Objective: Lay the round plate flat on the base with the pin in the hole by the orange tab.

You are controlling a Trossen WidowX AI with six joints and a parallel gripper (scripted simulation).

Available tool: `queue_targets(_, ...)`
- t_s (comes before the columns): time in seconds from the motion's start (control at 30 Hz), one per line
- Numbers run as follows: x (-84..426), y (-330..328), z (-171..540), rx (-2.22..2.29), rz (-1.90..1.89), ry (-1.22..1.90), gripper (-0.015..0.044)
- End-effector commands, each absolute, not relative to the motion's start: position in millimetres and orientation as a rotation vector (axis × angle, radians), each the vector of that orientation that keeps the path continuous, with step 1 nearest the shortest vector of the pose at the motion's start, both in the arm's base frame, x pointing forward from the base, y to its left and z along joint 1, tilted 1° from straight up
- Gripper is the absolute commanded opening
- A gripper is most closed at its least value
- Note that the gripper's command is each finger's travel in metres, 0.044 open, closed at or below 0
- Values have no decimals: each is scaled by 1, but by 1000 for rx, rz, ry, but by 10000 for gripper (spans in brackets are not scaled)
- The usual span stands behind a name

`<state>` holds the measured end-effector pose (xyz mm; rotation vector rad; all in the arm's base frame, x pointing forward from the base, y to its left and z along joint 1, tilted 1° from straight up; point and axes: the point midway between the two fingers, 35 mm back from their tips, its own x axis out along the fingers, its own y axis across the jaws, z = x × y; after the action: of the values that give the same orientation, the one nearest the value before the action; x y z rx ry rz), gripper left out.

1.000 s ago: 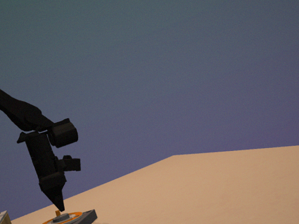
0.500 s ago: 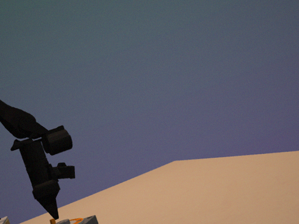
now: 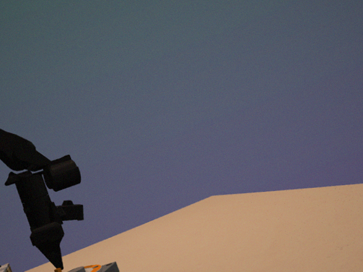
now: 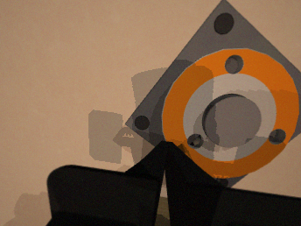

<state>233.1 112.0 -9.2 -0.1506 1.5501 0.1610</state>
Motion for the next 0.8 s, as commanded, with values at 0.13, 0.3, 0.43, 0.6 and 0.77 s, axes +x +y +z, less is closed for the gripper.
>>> queue_targets(0.13, 227, 106, -10, -153, 161, 1554, 0)
queue_targets(0.3, 225, 104, -10, -153, 161, 1554, 0)
queue_targets(0.43, 225, 103, -7, -153, 160, 1554, 0)
queue_targets(0.6, 225, 104, 19, -153, 161, 1554, 0)
queue_targets(0.77, 224, 103, 32, -153, 161, 1554, 0)
